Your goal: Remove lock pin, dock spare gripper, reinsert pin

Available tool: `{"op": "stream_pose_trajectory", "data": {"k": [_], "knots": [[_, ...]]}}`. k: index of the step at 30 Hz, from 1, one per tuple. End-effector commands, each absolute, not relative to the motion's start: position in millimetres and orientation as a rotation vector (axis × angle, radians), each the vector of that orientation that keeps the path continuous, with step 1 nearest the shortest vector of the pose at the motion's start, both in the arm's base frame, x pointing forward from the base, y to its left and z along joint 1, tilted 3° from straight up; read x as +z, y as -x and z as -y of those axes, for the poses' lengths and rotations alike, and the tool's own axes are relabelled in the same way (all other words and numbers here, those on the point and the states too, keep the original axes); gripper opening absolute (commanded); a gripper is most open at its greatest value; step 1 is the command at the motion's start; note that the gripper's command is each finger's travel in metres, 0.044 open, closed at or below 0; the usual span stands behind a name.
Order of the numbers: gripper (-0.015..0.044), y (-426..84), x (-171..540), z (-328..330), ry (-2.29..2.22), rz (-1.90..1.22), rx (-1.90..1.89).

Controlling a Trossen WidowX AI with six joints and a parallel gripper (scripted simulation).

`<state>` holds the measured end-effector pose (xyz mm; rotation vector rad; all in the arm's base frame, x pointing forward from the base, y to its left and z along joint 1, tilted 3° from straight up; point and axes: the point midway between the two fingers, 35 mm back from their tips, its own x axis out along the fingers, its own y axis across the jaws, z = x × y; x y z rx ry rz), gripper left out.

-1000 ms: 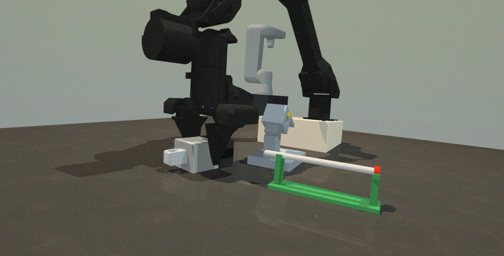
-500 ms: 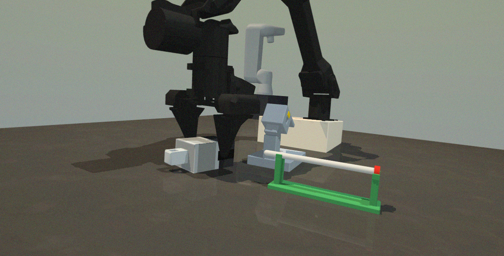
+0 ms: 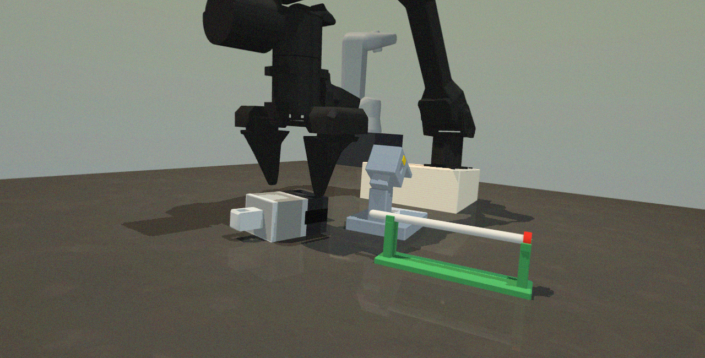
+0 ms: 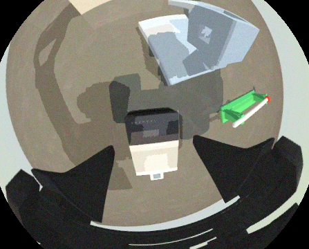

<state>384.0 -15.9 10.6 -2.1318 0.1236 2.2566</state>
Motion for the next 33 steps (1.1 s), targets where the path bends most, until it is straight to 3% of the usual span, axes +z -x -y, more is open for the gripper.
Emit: {"op": "stream_pose_trajectory", "data": {"k": [1, 19, 28, 33], "knots": [[0.044, -384, 21, 16, 2.133, -0.124, 2.255], [0.044, -384, 15, 16, 2.129, -0.123, 2.26], [0.044, -385, 73, 14, 2.129, -0.123, 2.259], [0.044, -386, 68, 14, 2.133, -0.138, 2.243]]}}
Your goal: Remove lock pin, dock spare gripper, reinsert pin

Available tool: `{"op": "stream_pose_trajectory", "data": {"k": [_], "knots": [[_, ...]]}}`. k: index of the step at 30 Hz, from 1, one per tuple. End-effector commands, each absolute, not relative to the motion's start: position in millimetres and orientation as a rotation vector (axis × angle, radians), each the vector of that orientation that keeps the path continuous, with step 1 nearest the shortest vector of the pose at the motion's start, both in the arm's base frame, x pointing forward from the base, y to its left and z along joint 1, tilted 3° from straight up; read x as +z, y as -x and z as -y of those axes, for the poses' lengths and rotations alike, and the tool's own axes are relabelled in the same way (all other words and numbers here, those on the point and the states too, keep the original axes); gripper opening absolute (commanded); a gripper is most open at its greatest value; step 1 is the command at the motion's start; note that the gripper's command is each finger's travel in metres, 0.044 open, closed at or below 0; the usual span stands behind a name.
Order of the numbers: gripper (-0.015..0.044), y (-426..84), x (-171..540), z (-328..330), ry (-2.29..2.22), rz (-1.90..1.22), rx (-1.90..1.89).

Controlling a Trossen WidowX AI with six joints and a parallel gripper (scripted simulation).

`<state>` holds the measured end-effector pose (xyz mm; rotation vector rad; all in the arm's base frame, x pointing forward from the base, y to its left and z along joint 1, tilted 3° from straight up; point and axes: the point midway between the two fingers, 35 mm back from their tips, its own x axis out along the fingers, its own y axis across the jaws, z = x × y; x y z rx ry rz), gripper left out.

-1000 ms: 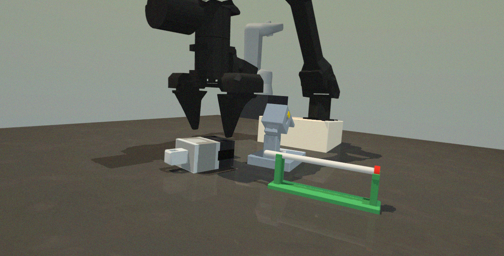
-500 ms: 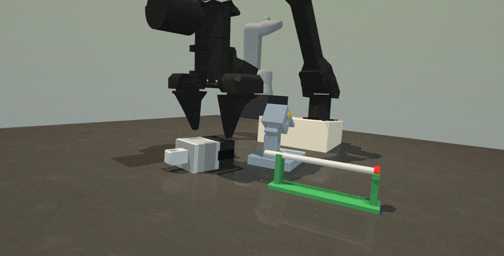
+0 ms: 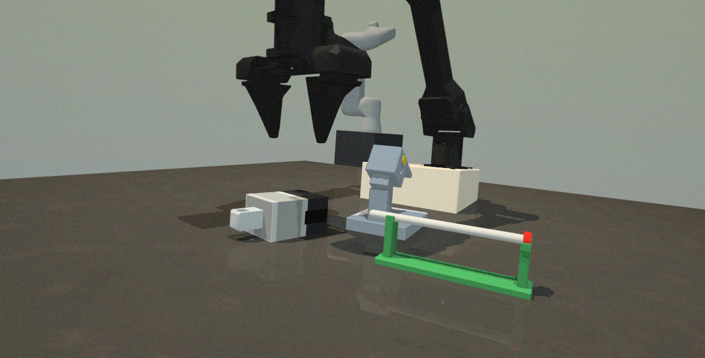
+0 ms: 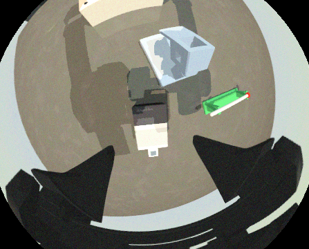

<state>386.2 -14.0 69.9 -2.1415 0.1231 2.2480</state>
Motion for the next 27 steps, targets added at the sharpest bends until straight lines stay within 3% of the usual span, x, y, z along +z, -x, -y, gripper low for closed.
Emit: {"op": "stream_pose_trajectory", "data": {"k": [1, 7, 13, 27], "knots": [[0.044, -386, 68, 14, 2.118, -0.191, 2.207], [0.044, -390, 70, 14, 1.879, -0.692, 1.746], [0.044, -393, 73, 14, 1.527, -1.006, 1.247], [0.044, -395, 80, 13, 0.931, -1.162, 0.596]]}}
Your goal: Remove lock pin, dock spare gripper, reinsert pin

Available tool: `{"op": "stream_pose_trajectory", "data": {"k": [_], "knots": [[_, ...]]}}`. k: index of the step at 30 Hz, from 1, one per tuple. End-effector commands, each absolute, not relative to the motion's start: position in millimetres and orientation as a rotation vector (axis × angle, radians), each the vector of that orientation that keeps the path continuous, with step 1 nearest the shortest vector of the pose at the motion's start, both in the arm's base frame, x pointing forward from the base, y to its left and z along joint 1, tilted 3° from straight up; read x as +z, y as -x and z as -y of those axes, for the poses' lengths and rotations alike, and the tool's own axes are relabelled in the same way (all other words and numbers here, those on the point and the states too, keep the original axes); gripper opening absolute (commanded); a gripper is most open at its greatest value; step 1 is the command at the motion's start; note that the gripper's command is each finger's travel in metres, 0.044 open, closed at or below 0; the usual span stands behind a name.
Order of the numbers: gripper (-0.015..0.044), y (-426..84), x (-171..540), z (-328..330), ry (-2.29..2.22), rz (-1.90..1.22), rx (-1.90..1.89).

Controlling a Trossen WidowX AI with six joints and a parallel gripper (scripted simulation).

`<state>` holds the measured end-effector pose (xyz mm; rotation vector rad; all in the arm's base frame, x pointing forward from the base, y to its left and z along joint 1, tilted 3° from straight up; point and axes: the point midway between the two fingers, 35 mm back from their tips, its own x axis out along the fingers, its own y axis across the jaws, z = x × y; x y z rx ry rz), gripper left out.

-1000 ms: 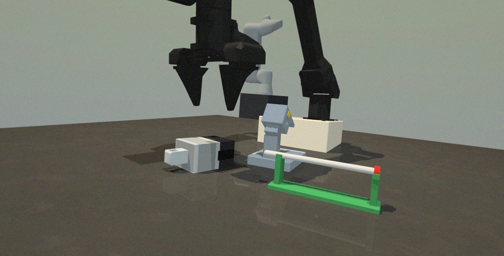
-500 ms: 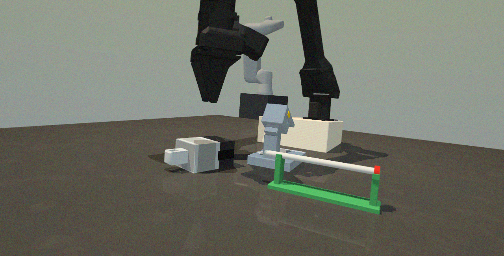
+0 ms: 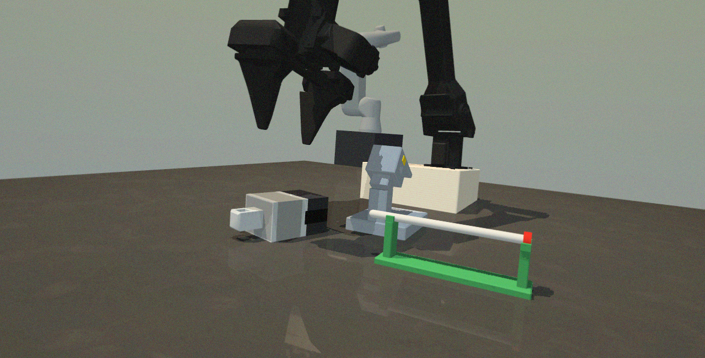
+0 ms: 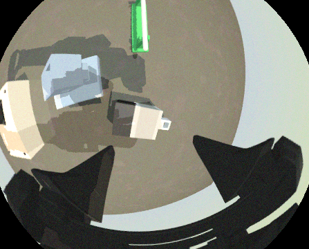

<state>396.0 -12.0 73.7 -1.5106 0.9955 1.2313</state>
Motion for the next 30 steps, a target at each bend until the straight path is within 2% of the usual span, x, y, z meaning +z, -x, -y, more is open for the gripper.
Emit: {"op": "stream_pose_trajectory", "data": {"k": [1, 22, 30], "knots": [[0.044, -394.8, 80.6, 13.4, 0.893, -1.164, 0.561], [0.044, -393.6, 90.0, 13.0, 0.023, -1.072, -0.079], [0.044, -393.5, 90.3, 13.0, -0.014, -1.066, -0.101]]}}
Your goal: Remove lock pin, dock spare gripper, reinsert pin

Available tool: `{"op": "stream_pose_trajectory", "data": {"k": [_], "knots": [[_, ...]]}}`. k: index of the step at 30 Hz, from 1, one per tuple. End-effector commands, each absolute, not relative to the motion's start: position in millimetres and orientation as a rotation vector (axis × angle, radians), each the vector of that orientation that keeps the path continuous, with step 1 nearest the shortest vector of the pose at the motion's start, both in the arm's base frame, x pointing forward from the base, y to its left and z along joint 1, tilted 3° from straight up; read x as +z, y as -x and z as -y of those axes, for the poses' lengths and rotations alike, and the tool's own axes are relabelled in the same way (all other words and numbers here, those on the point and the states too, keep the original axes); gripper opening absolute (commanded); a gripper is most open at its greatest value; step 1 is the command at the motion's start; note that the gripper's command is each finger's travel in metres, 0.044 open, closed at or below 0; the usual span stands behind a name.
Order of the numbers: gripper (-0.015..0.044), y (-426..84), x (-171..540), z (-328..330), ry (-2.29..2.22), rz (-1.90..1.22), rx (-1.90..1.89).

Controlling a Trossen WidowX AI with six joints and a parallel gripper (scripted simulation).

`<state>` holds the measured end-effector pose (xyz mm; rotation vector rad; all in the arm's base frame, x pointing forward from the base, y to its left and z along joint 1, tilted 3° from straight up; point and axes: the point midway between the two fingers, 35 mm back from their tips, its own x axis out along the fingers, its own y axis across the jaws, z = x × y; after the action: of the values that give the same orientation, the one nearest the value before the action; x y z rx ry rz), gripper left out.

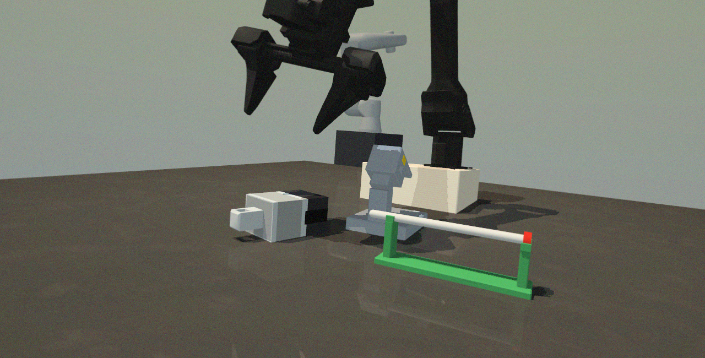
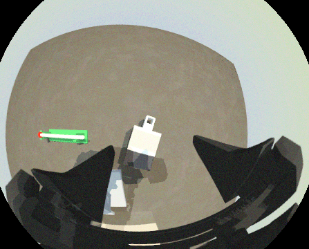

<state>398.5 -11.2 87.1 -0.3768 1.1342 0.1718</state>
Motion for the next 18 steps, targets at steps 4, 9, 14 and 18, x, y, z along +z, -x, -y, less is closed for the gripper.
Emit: {"op": "stream_pose_trajectory", "data": {"k": [4, 9, 14, 18], "knots": [[0.044, -393, 90, 13, -0.014, -1.066, -0.101], [0.044, -393, 90, 13, -0.014, -1.066, -0.101], [0.044, -393, 90, 13, -0.014, -1.066, -0.101], [0.044, -395, 78, 14, -0.014, -1.065, -0.101]]}}
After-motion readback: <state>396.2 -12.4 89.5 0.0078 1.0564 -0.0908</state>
